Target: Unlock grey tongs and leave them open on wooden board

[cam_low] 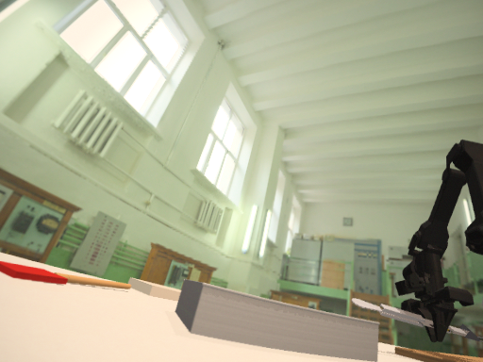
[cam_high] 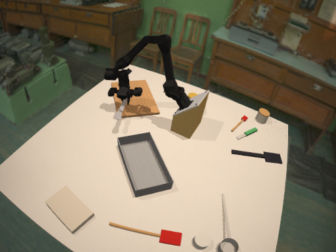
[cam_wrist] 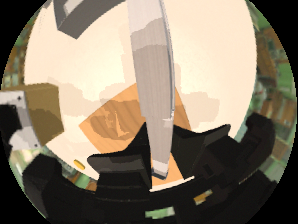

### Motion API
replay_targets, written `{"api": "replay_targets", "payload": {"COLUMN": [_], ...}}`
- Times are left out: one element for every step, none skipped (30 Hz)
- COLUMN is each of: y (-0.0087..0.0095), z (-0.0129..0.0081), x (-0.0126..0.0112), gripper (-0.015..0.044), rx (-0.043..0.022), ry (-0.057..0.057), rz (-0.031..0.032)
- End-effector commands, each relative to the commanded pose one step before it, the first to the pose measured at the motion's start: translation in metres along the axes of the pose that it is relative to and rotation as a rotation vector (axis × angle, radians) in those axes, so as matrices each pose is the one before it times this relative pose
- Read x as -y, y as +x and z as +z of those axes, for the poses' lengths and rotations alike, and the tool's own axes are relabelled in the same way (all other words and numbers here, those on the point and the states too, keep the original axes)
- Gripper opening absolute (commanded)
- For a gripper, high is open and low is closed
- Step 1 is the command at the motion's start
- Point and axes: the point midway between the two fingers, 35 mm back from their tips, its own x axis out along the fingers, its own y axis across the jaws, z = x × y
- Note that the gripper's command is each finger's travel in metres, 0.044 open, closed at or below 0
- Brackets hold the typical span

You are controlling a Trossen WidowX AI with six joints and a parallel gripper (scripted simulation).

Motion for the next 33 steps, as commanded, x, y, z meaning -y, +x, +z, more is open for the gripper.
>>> {"api": "replay_targets", "payload": {"y": [-0.00287, -0.00057, -0.00062, -0.00066, -0.00070, -0.00074, -0.00077, -0.00081, -0.00085, -0.00089, -0.00092, -0.00096, -0.00099, -0.00104, -0.00106, -0.00110, -0.00113, -0.00117, -0.00120, -0.00123, -0.00127, -0.00130, -0.00133, -0.00136, -0.00139, -0.00142, -0.00145, -0.00148, -0.00151, -0.00153, -0.00156, -0.00159, -0.00161], "z": [-0.01358, -0.00307, -0.00324, -0.00323, -0.00321, -0.00319, -0.00317, -0.00315, -0.00312, -0.00310, -0.00307, -0.00305, -0.00302, -0.00302, -0.00296, -0.00293, -0.00290, -0.00287, -0.00284, -0.00278, -0.00277, -0.00274, -0.00271, -0.00267, -0.00263, -0.00260, -0.00256, -0.00252, -0.00249, -0.00245, -0.00241, -0.00237, -0.00233], "x": [-0.00072, -0.00049, -0.00063, -0.00068, -0.00072, -0.00077, -0.00081, -0.00086, -0.00090, -0.00095, -0.00099, -0.00103, -0.00107, -0.00111, -0.00115, -0.00119, -0.00123, -0.00127, -0.00130, -0.00129, -0.00138, -0.00141, -0.00145, -0.00148, -0.00151, -0.00154, -0.00157, -0.00160, -0.00163, -0.00166, -0.00168, -0.00171, -0.00173], "gripper": [-0.0150, -0.0150, -0.0150, -0.0150, -0.0150, -0.0150, -0.0150, -0.0150, -0.0150, -0.0150, -0.0150, -0.0150, -0.0150, -0.0150, -0.0150, -0.0150, -0.0150, -0.0150, -0.0150, -0.0150, -0.0150, -0.0150, -0.0150, -0.0150, -0.0150, -0.0150, -0.0150, -0.0150, -0.0150, -0.0150, -0.0150, -0.0150, -0.0150], "rx": [0.00590, 0.00027, -0.00027, -0.00043, -0.00059, -0.00076, -0.00093, -0.00111, -0.00129, -0.00147, -0.00166, -0.00185, -0.00204, -0.00232, -0.00244, -0.00264, -0.00284, -0.00304, -0.00324, -0.00333, -0.00367, -0.00387, -0.00407, -0.00427, -0.00448, -0.00467, -0.00487, -0.00507, -0.00526, -0.00545, -0.00564, -0.00583, -0.00601], "ry": [-0.0399, -0.0087, -0.0088, -0.0089, -0.0090, -0.0090, -0.0091, -0.0092, -0.0093, -0.0094, -0.0095, -0.0096, -0.0097, -0.0096, -0.0098, -0.0099, -0.0100, -0.0101, -0.0102, -0.0100, -0.0105, -0.0106, -0.0107, -0.0108, -0.0109, -0.0110, -0.0111, -0.0113, -0.0114, -0.0115, -0.0116, -0.0117, -0.0118], "rz": [-0.01488, -0.00267, -0.00250, -0.00263, -0.00276, -0.00287, -0.00298, -0.00308, -0.00317, -0.00325, -0.00333, -0.00339, -0.00345, -0.00356, -0.00354, -0.00357, -0.00360, -0.00361, -0.00362, -0.00410, -0.00358, -0.00356, -0.00354, -0.00350, -0.00346, -0.00340, -0.00334, -0.00327, -0.00319, -0.00311, -0.00301, -0.00291, -0.00280]}}
